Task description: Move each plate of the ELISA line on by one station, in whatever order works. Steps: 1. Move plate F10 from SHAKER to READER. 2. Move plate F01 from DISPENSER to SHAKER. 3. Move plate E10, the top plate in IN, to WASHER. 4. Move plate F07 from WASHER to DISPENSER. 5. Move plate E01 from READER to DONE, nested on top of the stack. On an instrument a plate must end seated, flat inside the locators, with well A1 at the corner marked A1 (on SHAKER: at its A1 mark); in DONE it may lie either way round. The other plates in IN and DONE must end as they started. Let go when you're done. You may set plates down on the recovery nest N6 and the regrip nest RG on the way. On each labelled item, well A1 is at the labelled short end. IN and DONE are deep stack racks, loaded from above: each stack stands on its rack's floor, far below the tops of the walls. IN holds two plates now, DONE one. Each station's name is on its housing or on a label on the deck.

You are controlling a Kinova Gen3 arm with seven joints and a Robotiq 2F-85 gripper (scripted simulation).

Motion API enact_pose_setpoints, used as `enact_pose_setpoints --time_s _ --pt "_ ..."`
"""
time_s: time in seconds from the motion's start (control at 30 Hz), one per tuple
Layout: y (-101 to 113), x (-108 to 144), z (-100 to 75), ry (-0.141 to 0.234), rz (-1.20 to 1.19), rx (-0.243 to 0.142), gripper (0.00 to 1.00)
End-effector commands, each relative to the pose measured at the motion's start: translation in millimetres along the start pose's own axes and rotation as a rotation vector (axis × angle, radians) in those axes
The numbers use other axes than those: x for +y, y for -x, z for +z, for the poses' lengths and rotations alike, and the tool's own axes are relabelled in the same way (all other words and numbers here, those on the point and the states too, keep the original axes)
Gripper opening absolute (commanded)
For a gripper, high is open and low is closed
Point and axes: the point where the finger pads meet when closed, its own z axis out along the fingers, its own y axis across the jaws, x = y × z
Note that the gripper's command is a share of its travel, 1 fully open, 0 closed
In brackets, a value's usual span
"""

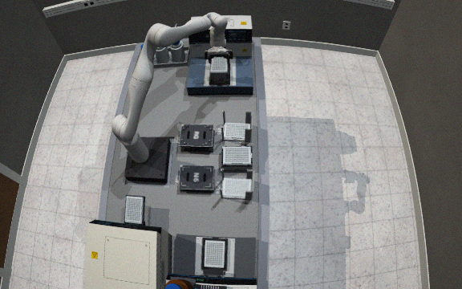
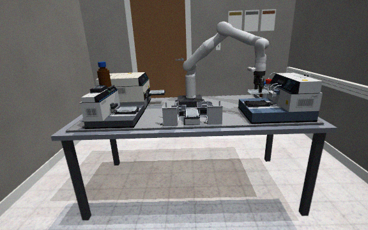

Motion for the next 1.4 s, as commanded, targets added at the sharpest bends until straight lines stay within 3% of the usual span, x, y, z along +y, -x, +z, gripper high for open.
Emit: enact_pose_setpoints --time_s 0.0,1.13,1.37 --pt "1.3 0.8 6.5 0.001 -0.007 -0.003 0.94" --pt "0.3 -0.1 46.4 0.002 -0.005 -0.003 0.94" --pt "0.6 -0.6 48.0 0.000 -0.005 -0.004 0.94"
